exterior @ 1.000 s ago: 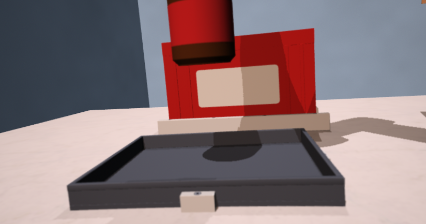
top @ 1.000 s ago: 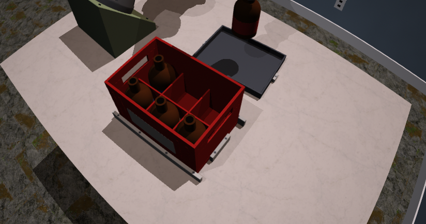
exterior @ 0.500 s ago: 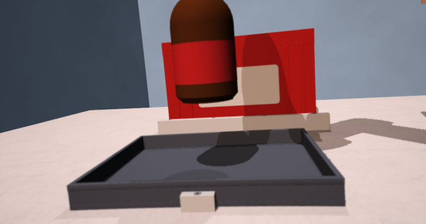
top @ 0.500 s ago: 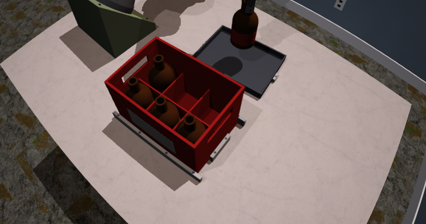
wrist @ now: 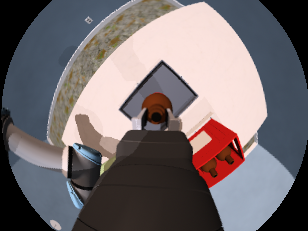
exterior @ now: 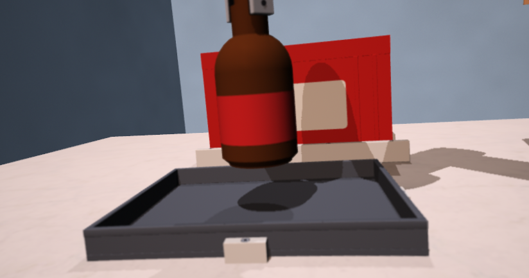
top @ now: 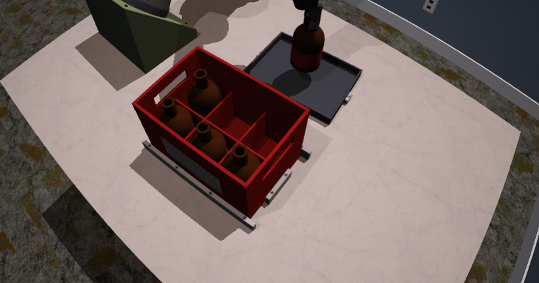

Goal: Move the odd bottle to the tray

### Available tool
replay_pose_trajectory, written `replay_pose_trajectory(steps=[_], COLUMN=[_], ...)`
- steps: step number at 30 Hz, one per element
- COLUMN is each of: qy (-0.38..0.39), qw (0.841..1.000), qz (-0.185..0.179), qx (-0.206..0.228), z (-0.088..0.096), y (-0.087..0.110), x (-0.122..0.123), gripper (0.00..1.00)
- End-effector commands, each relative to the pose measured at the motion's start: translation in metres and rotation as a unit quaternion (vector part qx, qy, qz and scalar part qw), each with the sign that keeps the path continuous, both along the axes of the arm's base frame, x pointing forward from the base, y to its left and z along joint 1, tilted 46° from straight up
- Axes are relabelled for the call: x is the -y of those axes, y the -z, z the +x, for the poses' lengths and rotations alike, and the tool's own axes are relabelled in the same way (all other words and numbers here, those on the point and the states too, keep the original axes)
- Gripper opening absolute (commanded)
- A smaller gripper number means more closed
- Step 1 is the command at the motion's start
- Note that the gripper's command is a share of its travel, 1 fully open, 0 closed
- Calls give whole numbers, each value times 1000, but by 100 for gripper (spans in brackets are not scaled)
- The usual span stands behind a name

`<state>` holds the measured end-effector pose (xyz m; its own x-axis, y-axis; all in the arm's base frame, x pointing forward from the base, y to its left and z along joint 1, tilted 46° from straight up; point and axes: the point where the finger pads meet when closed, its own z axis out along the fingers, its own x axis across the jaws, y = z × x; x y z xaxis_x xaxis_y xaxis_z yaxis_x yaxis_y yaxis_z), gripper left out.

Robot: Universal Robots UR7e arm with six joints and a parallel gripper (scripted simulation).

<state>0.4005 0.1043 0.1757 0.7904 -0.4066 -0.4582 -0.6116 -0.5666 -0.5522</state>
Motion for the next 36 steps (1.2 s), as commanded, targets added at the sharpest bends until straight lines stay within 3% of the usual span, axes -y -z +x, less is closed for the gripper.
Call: replay_pose_trajectory(steps=[1, 36], qy=[0, 0], qw=[1000, 1000], qz=[0, 0], qx=[1, 1], z=[0, 0], y=[6, 18], x=[-6, -18], gripper=[0, 0])
